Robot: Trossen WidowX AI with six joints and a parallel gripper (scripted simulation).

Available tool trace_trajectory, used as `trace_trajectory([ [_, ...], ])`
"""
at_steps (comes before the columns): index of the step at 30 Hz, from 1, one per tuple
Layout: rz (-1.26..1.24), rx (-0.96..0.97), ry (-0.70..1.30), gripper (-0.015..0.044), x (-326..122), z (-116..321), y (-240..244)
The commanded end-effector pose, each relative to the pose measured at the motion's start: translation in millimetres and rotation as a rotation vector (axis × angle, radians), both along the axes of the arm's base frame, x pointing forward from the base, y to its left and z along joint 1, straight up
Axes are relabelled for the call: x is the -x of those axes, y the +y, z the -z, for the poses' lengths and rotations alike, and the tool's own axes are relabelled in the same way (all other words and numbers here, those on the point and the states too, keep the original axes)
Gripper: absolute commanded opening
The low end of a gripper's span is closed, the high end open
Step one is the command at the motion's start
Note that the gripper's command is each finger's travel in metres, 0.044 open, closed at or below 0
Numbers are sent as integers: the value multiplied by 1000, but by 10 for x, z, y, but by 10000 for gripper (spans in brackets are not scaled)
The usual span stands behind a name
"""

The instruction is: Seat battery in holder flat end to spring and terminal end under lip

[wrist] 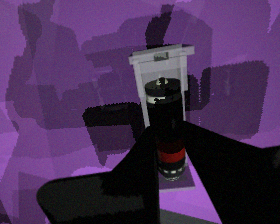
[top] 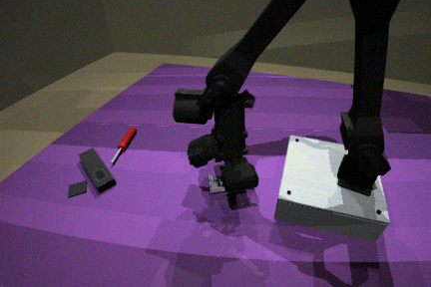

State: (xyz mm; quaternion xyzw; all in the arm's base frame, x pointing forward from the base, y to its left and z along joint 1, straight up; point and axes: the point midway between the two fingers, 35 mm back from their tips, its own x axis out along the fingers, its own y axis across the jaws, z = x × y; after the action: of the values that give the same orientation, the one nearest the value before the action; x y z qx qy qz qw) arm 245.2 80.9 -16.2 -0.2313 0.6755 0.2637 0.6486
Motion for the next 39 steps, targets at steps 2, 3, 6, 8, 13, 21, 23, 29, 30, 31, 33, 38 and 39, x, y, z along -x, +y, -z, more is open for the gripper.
trace_trajectory([
  [2,4,7,8,72,25,13,-20],
  [3,4,7,8,72,25,13,-20],
  [6,4,7,8,72,24,15,-18],
  [8,4,6,7,72,20,22,-14],
  [13,4,5,5,72,11,21,-7],
  [21,4,4,1,72,-49,18,44],
  [23,4,3,-1,72,-66,17,59],
  [29,4,3,-4,72,-104,14,93],
  [30,4,3,-4,72,-104,14,93],
  [31,4,3,-4,72,-104,14,93],
  [33,4,3,-4,72,-104,14,93],
  [38,4,6,-3,98,-104,14,93],
  [39,4,6,-3,124,-104,14,93],
])
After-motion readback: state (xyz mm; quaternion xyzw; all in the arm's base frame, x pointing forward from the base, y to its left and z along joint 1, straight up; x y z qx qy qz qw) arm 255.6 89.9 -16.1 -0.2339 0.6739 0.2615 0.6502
